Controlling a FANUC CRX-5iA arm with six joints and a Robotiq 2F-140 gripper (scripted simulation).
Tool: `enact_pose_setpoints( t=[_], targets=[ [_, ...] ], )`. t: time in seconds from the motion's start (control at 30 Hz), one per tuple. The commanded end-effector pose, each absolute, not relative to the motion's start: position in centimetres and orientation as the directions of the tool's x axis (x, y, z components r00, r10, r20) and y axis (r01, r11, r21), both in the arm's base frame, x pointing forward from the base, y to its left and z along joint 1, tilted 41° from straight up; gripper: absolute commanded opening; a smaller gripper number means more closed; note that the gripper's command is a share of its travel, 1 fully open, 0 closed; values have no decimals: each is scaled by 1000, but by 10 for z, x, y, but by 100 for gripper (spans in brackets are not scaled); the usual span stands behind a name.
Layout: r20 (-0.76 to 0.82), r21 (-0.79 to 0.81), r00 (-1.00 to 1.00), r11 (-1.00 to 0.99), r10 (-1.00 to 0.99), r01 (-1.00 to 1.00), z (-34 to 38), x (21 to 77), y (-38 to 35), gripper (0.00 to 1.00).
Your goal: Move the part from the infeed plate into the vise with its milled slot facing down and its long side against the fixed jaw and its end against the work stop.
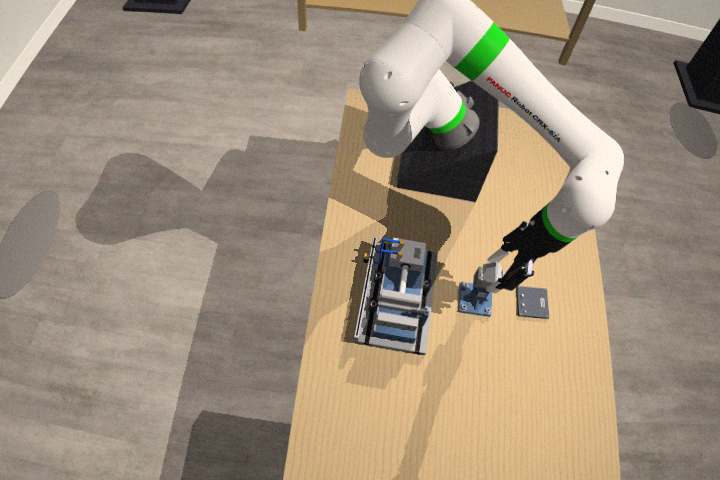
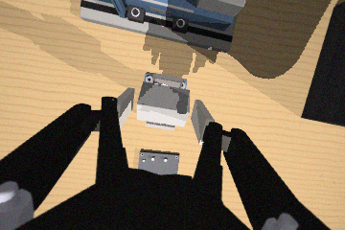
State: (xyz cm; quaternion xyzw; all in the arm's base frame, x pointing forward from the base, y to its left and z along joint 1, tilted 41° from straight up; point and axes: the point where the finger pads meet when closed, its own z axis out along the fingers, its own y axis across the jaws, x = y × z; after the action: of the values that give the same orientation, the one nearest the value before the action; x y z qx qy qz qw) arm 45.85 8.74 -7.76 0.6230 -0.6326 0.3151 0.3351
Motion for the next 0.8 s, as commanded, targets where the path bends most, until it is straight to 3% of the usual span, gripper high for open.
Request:
enact_pose_setpoints(
  t=[0.0, 0.77],
  targets=[
    [789, 19, 0, 24, -614, -1000, -77, 459, 87, 51],
    [617, 19, -8, 24, -787, -1000, -72, 459, 82, 51]
  ],
)
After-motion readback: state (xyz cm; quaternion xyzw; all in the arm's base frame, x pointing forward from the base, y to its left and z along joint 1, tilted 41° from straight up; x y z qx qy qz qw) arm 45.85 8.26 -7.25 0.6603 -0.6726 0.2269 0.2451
